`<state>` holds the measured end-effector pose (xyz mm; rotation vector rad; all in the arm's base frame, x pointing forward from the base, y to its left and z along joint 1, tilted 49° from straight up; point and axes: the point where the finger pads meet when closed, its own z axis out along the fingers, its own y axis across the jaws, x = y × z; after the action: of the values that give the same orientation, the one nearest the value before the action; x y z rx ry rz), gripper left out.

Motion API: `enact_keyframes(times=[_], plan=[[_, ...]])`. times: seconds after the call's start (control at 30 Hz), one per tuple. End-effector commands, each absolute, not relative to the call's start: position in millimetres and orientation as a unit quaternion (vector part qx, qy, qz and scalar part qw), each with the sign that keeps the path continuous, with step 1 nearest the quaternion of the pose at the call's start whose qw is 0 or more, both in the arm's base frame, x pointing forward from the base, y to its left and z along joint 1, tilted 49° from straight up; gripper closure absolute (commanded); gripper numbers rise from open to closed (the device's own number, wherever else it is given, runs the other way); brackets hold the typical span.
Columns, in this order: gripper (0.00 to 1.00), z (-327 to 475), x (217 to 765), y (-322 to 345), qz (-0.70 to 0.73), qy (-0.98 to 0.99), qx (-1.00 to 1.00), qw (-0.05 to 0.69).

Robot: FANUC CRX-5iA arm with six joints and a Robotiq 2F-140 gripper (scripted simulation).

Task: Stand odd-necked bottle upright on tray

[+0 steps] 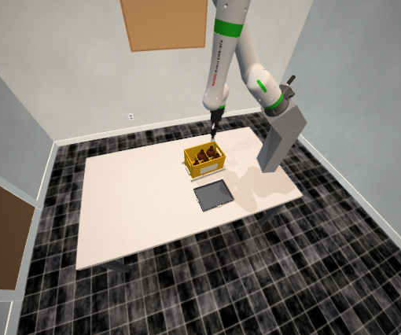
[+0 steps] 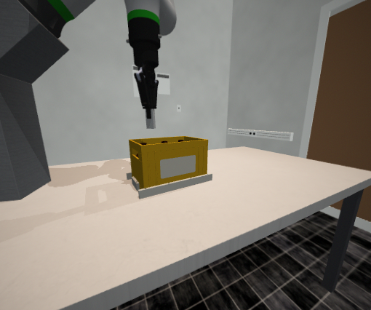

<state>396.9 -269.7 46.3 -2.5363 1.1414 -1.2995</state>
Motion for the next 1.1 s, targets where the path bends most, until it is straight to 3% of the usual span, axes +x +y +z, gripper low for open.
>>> enact_keyframes(times=[0.0, 0.83, 1.07], plan=[[0.9, 47.0, 397.0, -269.3, -0.414, 0.383, -0.826, 0.014], [0.9, 46.8, 397.2, -268.7, -0.414, 0.383, -0.826, 0.014], [0.9, 26.8, 409.2, -205.7, -0.413, 0.385, -0.826, 0.017]])
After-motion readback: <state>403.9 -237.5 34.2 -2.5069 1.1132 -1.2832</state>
